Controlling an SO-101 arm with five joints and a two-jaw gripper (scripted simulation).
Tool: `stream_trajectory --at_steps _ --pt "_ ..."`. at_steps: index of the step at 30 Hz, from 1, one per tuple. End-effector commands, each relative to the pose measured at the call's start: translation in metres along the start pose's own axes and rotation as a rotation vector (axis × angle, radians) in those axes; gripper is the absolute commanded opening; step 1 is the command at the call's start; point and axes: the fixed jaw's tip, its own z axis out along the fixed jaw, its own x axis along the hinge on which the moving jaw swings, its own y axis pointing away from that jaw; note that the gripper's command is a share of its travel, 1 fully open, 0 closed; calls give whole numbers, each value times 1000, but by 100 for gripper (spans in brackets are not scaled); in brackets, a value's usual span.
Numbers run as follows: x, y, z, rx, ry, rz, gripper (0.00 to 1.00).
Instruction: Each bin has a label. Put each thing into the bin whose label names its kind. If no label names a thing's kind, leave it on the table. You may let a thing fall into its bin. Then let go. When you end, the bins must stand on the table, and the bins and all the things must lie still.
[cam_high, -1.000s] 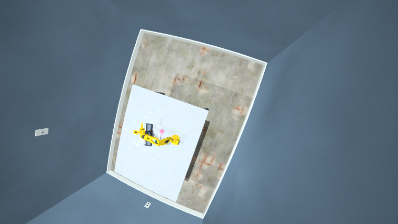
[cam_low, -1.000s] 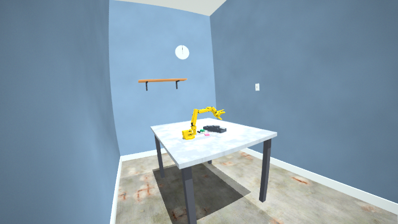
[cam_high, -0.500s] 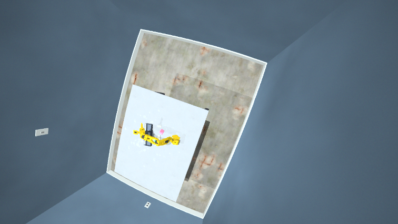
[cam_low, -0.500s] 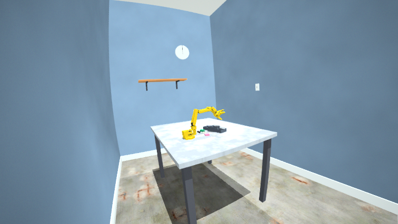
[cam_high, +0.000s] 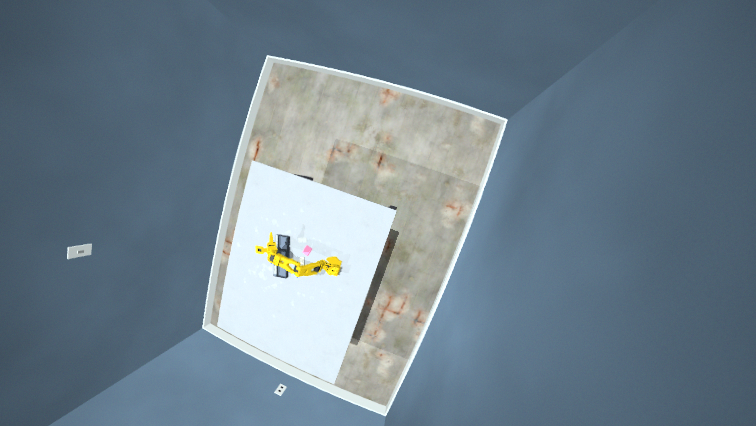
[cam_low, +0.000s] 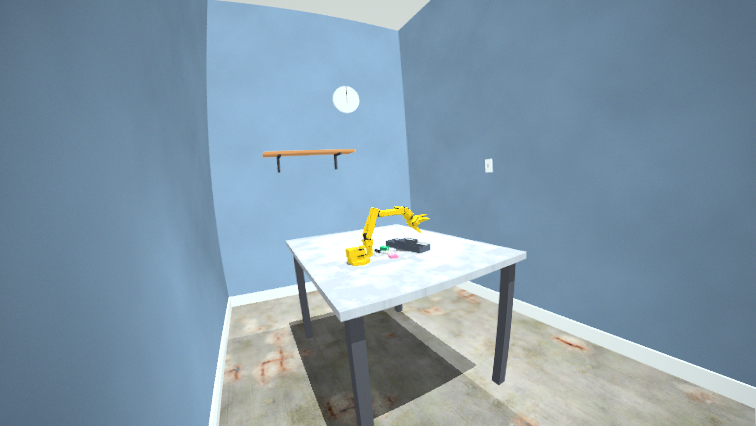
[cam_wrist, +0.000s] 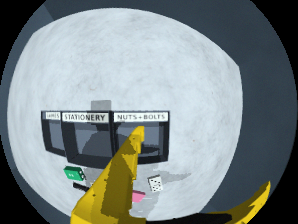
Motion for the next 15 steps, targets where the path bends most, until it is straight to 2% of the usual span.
stream_trajectory --at_steps 1,8,15 --pt "-12 -1 -7 11 -53 -11 100" --pt "5 4 12 -13 27 -11 100" --pt "11 5 17 -21 52 -11 100"
